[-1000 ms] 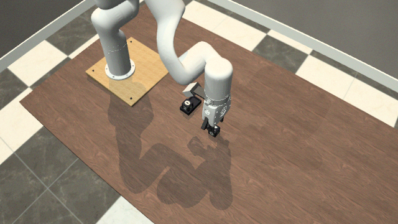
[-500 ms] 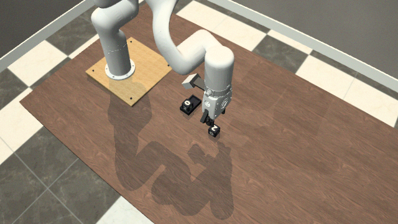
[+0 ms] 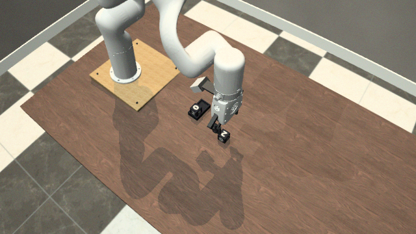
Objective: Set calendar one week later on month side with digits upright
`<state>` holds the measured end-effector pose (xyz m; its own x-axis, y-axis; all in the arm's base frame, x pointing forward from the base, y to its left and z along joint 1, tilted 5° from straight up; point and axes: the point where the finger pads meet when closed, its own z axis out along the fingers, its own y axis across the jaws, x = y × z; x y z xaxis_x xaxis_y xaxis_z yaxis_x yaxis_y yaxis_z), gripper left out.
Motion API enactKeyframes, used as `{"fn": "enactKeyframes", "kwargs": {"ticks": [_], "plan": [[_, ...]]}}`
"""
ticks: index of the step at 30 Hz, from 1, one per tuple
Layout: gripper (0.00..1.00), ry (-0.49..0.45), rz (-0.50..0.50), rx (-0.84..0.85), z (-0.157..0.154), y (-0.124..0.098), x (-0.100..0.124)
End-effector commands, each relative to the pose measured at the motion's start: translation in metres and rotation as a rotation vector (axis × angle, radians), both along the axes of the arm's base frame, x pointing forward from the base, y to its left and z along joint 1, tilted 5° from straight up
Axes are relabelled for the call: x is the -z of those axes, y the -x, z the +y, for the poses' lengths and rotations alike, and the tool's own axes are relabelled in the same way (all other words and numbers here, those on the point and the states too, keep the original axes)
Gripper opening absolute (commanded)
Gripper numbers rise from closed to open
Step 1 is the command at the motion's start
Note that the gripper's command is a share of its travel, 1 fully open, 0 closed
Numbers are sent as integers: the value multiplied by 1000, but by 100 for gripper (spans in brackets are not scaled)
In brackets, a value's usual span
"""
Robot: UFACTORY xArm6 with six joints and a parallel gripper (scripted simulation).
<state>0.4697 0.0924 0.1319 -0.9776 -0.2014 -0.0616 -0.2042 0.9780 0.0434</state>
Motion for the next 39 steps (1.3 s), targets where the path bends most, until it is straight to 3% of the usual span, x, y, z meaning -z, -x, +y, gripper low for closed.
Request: {"fn": "enactKeyframes", "kwargs": {"ticks": [1,14,17,29,32,39], "plan": [[100,-1,-5,0,0,-1,-2],[100,-8,3,136,-4,-6,-3],[100,-16,11,285,-8,-11,-3],[100,-35,31,631,-19,-23,-5],[100,-35,32,645,-20,-24,-5],[100,-49,46,904,-28,-32,-6]]}}
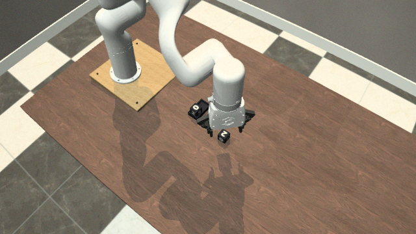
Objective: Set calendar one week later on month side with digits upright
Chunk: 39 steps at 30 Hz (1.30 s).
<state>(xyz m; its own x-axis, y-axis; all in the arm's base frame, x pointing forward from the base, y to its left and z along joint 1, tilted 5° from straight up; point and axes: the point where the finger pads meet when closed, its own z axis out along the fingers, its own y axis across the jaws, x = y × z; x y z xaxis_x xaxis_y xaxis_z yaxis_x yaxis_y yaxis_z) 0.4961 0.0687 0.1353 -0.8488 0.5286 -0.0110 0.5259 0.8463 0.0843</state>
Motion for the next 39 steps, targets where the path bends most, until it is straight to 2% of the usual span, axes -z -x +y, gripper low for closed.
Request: {"fn": "enactKeyframes", "kwargs": {"ticks": [1,6,9,11,24,27,29,39], "plan": [[100,2,7,148,-4,-6,-2],[100,-8,17,321,-10,-12,-3],[100,-8,18,330,-11,-12,-3],[100,-15,26,455,-15,-16,-3],[100,-36,48,825,-28,-27,-4],[100,-37,49,840,-29,-28,-4],[100,-44,56,959,-33,-32,-5],[100,-59,73,1227,-43,-39,-5]]}}
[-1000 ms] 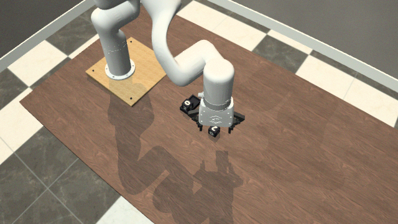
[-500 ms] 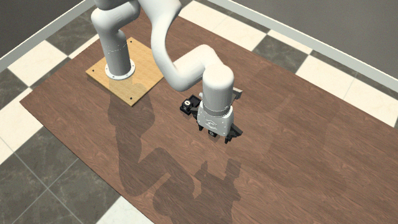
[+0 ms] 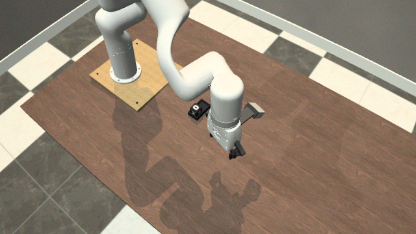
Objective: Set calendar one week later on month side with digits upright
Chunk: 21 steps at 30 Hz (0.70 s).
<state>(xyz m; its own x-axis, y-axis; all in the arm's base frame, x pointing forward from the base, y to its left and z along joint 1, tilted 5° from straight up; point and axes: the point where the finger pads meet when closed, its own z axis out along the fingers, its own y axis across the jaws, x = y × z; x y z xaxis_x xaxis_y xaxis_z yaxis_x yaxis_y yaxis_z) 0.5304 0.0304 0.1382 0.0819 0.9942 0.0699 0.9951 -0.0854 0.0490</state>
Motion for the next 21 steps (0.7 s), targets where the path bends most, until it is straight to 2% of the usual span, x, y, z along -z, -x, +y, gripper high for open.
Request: {"fn": "enactKeyframes", "kwargs": {"ticks": [1,13,21], "plan": [[100,0,8,162,-6,-6,-2],[100,-3,13,232,-8,-8,-1],[100,-3,13,232,-7,-9,14]]}}
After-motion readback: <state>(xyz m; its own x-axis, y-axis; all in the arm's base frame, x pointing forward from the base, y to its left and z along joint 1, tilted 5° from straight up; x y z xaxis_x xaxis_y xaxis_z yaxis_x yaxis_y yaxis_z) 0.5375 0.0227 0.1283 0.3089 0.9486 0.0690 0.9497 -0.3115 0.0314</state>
